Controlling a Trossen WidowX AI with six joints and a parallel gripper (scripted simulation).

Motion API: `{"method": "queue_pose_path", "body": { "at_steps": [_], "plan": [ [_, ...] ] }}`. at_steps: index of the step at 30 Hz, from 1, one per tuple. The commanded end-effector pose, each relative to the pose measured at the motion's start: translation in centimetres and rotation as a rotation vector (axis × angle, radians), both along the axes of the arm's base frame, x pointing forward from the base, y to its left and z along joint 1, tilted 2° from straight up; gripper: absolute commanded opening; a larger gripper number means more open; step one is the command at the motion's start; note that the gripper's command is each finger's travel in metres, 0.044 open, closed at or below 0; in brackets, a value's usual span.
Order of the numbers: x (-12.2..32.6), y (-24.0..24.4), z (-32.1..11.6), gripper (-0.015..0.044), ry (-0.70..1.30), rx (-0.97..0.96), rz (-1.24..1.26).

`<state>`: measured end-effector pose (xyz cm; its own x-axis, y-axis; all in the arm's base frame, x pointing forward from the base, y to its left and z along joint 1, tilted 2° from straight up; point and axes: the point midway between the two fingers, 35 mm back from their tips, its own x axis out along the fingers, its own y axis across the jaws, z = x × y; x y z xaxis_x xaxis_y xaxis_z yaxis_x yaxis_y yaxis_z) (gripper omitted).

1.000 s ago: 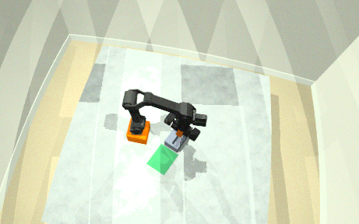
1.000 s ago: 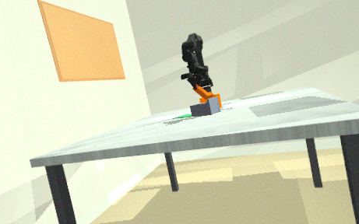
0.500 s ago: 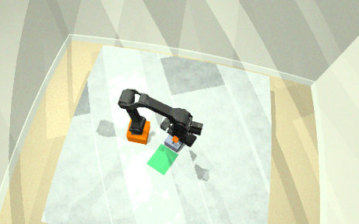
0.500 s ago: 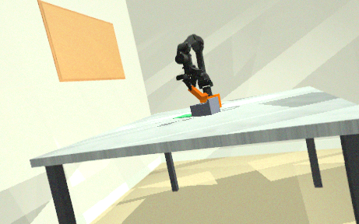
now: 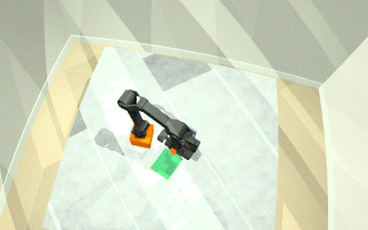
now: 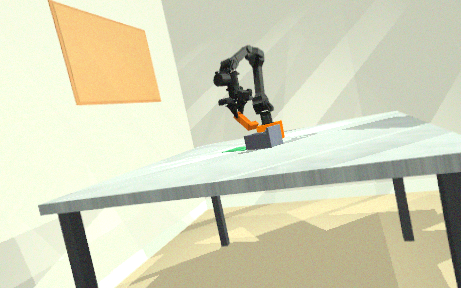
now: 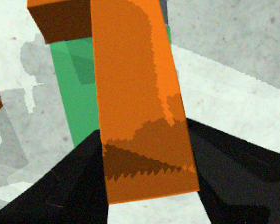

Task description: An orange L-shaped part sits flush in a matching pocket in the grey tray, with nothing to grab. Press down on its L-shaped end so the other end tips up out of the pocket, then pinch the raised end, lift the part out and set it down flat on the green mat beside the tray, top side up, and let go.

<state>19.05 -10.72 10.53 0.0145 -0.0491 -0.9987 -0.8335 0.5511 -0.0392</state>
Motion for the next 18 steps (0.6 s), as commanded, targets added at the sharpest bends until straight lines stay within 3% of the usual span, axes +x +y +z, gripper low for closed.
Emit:
{"method": "queue_pose_path", "body": {
  "at_steps": [1,18],
  "plan": [
    [-1.0,-1.0,0.0,0.0,0.001,0.005,0.004],
    [-4.8,-5.2,0.1,0.0,0.005,0.0,0.003]
  ]
}}
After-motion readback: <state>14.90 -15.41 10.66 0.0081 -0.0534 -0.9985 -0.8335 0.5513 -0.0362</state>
